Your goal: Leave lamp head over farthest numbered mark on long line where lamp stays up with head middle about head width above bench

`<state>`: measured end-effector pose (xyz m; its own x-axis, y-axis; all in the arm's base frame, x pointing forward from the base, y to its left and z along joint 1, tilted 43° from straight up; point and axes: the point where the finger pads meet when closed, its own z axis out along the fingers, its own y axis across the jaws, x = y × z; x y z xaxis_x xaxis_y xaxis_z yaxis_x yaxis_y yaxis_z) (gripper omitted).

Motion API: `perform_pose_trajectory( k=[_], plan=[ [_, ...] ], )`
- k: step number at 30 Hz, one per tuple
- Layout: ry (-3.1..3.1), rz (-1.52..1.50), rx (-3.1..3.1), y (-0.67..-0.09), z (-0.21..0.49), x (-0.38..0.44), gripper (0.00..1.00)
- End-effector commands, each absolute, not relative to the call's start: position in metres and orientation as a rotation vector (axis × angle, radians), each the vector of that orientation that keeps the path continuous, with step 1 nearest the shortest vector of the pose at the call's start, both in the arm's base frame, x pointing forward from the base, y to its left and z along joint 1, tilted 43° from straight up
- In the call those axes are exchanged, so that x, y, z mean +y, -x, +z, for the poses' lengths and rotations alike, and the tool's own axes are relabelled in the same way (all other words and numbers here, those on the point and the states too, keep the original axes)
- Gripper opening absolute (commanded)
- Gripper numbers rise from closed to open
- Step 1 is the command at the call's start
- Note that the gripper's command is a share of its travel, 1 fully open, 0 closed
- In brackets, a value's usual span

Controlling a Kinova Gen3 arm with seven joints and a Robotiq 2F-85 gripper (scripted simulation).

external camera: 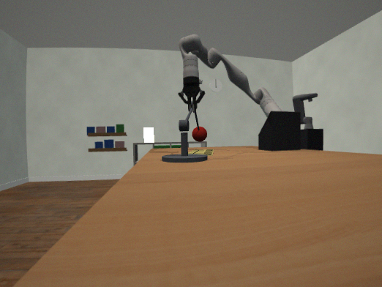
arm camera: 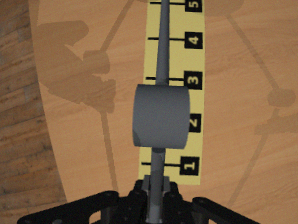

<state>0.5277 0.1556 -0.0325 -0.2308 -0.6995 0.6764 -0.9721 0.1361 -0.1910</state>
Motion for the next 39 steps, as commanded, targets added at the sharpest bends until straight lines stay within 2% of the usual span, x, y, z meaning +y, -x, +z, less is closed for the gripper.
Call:
perform_pose_trajectory(
  k=[1,39],
  plan=[
    [-1.625,0.856,-2.005,-0.529,-0.028,0.17,0.0],
    [-1.629,0.855,-2.007,-0.531,-0.02,0.193,0.0]
  ],
)
